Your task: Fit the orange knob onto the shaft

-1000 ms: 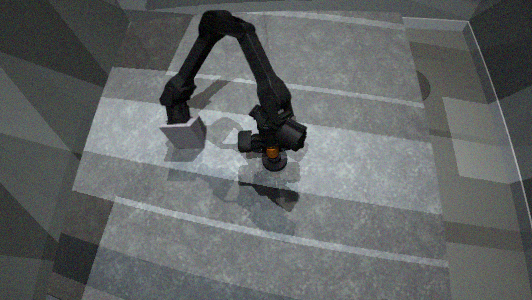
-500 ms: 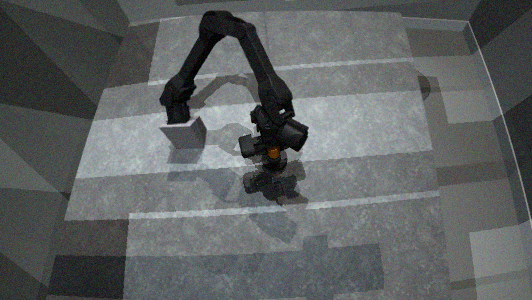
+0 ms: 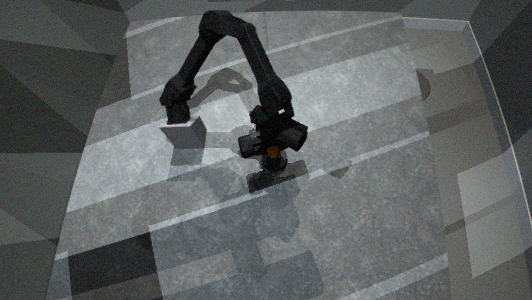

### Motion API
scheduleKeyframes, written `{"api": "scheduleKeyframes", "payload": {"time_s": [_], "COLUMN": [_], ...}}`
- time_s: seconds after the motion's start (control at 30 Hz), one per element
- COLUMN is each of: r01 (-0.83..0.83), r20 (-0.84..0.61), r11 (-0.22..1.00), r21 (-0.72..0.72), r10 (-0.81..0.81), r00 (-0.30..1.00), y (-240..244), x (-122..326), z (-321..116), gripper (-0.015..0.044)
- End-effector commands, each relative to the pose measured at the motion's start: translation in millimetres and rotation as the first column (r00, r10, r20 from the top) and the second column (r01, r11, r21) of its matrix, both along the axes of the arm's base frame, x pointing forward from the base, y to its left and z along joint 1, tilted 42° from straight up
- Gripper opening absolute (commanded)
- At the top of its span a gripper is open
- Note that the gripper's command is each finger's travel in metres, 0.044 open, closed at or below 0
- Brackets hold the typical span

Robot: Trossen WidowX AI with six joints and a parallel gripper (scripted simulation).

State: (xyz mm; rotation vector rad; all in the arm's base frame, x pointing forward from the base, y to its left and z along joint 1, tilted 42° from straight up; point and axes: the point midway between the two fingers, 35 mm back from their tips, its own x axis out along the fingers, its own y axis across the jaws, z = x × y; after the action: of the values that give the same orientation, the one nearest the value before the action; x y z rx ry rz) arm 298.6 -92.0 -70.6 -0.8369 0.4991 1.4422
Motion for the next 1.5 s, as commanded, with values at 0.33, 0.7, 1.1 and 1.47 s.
{"api": "scheduleKeyframes", "payload": {"time_s": [0.33, 0.7, 1.1, 1.47], "r01": [-0.065, -0.154, -0.154, -0.154], "r20": [0.059, 0.137, 0.137, 0.137], "r11": [0.998, 0.988, 0.988, 0.988], "r21": [-0.011, -0.033, -0.033, -0.033], "r10": [0.065, 0.157, 0.157, 0.157], "r00": [0.996, 0.978, 0.978, 0.978], "y": [-3.9, -1.3, -1.8, -0.4], "x": [1.1, -0.1, 1.8, -0.4], "z": [2.7, 0.5, 1.8, -0.3], "gripper": [0.0, 0.0, 0.0, 0.0]}}
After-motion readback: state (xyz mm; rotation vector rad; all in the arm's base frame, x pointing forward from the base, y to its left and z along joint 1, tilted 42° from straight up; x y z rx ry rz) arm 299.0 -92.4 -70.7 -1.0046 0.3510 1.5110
